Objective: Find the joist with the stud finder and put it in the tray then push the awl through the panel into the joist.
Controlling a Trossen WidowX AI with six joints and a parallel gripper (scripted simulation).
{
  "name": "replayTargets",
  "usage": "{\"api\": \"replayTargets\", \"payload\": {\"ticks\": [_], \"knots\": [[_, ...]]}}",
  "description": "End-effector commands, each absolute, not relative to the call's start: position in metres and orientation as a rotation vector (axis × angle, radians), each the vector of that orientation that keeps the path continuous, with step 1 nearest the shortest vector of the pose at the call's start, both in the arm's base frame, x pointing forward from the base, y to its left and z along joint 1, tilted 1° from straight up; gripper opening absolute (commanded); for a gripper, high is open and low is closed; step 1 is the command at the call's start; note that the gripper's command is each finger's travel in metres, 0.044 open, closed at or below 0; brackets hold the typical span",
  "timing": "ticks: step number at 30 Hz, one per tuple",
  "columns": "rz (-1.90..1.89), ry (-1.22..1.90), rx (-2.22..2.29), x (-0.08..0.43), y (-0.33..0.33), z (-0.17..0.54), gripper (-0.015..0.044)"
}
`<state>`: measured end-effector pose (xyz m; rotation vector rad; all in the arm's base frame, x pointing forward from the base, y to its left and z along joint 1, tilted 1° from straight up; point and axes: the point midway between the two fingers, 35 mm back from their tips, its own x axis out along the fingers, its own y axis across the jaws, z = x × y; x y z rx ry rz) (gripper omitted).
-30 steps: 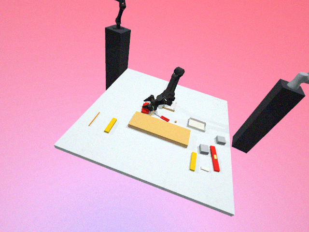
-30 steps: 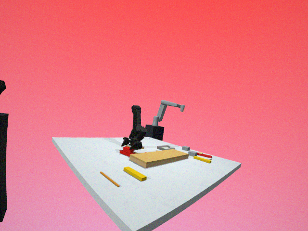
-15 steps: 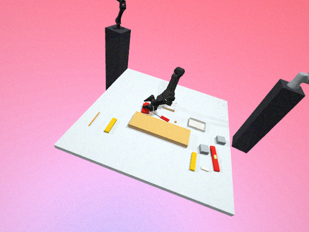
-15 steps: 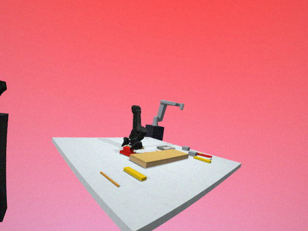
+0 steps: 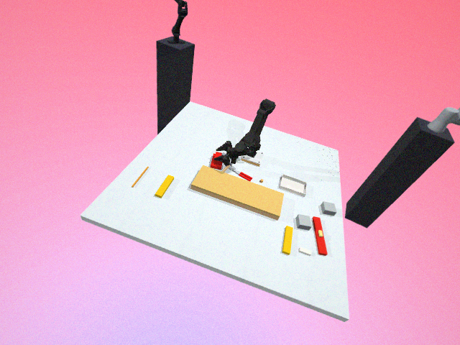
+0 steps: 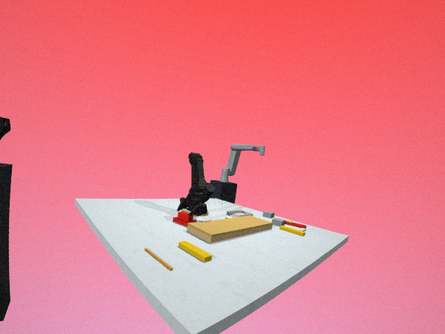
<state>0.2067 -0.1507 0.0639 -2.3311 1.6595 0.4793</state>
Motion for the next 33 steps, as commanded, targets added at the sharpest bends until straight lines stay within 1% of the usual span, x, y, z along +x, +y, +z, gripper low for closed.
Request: {"api": "replayTargets", "payload": {"ticks": [1, 12, 19, 21, 27, 33], "knots": [[0.470, 1.663, -2.330, 0.206, -0.148, 0.067, 0.0440], [0.469, 1.663, -2.332, 0.205, -0.141, 0.076, 0.0440], [0.477, 1.660, -2.332, 0.204, -0.142, 0.139, 0.0440], [0.478, 1.659, -2.332, 0.202, -0.141, 0.146, 0.0440], [0.467, 1.625, -2.290, 0.209, -0.142, 0.134, 0.0440], [0.463, 1.478, -1.942, 0.221, -0.147, 0.117, 0.0440]]}}
